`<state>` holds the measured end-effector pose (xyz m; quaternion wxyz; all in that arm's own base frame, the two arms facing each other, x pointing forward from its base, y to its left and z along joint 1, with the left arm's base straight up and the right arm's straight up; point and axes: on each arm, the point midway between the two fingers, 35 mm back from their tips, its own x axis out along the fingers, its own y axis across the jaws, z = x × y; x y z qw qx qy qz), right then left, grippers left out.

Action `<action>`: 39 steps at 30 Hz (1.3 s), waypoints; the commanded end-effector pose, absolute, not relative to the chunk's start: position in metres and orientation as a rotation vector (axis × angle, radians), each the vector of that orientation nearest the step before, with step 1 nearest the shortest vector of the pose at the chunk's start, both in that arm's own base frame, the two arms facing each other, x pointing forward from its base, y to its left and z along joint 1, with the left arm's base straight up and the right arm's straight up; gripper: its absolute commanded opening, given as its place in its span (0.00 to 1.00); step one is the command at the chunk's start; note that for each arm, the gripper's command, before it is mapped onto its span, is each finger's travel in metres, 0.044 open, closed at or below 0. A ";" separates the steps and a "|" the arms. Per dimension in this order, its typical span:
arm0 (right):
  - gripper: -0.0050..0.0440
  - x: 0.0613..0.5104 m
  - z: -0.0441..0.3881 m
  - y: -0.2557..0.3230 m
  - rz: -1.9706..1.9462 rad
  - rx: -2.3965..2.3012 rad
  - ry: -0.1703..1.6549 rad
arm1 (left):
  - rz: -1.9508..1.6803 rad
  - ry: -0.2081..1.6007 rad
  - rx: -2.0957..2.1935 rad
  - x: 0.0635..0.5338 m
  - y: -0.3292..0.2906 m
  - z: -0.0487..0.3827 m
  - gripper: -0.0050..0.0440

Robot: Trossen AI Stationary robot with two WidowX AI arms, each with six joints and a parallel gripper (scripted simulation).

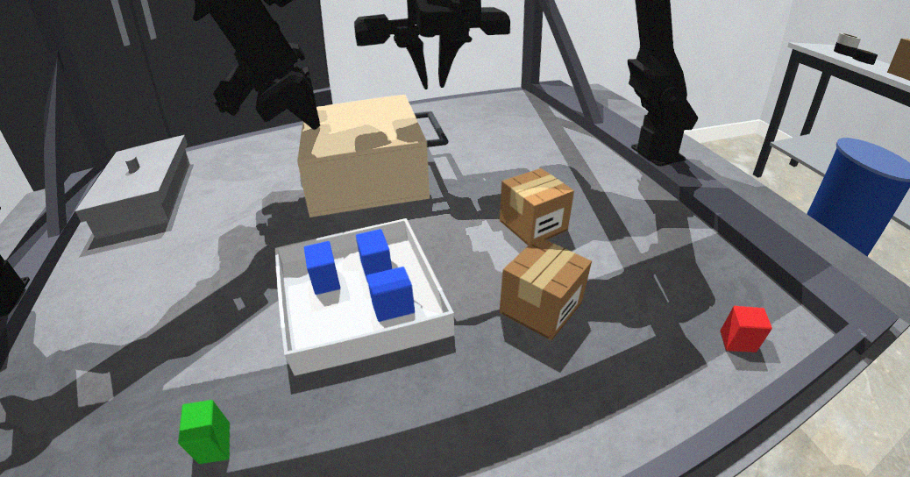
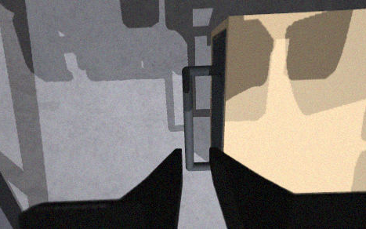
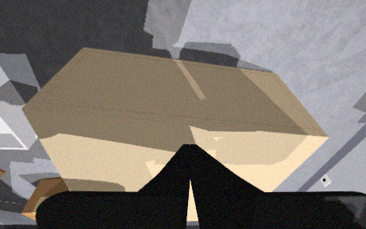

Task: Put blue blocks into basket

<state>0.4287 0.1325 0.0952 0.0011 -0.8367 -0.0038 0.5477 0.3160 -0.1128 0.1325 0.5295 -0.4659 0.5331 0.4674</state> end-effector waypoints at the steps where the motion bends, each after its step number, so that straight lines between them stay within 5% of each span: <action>1: 0.00 0.434 0.102 0.132 1.689 -2.642 -0.014 | 1.107 1.260 -1.124 0.315 -0.111 0.137 0.28; 26: 0.00 0.434 0.102 0.132 1.689 -2.642 -0.014 | 1.102 1.257 -1.128 0.318 -0.113 0.140 0.28; 39: 0.00 0.434 0.141 0.132 1.631 -2.665 -0.026 | 1.102 1.257 -1.128 0.318 -0.113 0.140 0.28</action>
